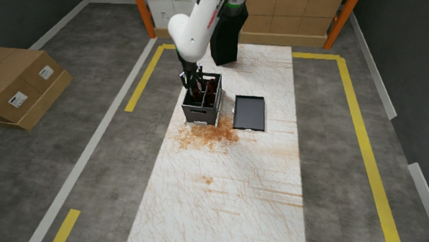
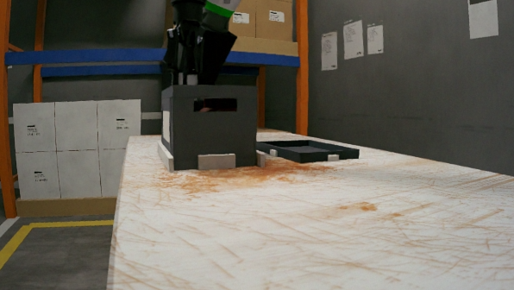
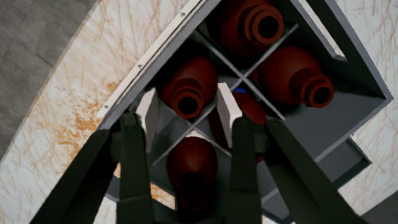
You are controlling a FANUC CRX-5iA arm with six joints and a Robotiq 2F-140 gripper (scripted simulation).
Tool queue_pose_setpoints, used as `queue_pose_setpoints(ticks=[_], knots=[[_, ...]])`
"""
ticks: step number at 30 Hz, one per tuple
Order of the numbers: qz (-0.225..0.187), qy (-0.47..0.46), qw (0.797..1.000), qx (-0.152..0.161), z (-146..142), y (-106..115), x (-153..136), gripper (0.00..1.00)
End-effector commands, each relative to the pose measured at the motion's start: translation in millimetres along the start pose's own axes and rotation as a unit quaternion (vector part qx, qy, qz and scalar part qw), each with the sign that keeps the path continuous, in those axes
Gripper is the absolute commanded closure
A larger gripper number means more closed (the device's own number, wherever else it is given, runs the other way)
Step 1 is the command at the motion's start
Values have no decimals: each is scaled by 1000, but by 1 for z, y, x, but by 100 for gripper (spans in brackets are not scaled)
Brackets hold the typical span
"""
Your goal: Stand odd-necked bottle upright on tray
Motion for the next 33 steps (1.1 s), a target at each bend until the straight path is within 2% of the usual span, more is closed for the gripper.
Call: queue_pose_setpoints(ticks=[1,8,22,33], knots=[[0,0,1000,1,-1,3,0,56],[0,0,1000,1,-1,14,0,56],[0,0,1000,1,0,61,0,56],[0,0,1000,1,0,80,0,56]])
Point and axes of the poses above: the point where the finger pads meet when closed, its own y axis back along the fingers, its own z axis across the jaws, x = y × z, the point moved 6 cm from there along y, back along the fingers, and after that the axes turned 15 degrees about y, right-handed, at the moved point
